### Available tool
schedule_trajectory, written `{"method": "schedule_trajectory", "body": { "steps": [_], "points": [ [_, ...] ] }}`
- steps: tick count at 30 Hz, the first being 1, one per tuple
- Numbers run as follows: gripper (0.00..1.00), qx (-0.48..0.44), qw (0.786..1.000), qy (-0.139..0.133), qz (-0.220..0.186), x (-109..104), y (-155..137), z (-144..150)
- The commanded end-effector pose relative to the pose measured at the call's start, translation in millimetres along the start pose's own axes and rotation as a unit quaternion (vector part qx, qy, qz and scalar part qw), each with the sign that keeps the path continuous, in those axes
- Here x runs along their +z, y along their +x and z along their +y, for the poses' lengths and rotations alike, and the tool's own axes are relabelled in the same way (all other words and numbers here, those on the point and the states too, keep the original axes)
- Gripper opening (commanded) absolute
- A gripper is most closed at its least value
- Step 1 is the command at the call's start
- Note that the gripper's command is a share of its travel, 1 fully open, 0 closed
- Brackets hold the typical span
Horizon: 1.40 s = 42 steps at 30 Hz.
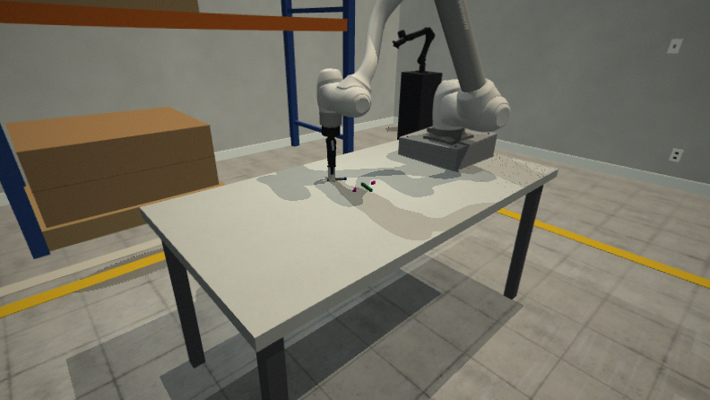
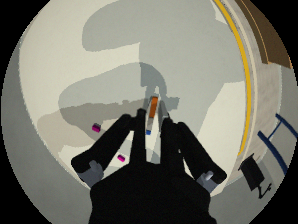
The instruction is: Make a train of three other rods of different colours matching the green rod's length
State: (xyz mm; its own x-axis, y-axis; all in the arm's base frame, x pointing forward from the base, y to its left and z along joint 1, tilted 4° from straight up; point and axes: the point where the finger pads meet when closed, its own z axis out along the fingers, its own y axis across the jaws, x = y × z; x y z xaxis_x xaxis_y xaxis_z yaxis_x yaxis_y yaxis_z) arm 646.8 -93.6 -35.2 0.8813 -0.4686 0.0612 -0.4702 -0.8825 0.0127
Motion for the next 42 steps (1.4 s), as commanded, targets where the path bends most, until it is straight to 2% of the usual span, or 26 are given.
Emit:
{"method": "schedule_trajectory", "body": {
  "steps": [1,9,18,20,27,34,35,42],
  "points": [
    [0.15,0.0,1.0,0.0,0.0,0,0,0],
    [0.15,0.0,1.0,0.0,0.0,-7,0,0],
    [0.15,0.0,1.0,0.0,0.0,-49,0,0],
    [0.15,0.0,1.0,0.0,0.0,-49,0,0],
    [0.15,0.0,1.0,0.0,0.0,-82,0,0],
    [0.15,0.0,1.0,0.0,0.0,-90,0,0],
    [1.0,0.0,1.0,0.0,0.0,-90,0,0],
    [1.0,0.0,1.0,0.0,0.0,-90,0,0]
  ]
}}
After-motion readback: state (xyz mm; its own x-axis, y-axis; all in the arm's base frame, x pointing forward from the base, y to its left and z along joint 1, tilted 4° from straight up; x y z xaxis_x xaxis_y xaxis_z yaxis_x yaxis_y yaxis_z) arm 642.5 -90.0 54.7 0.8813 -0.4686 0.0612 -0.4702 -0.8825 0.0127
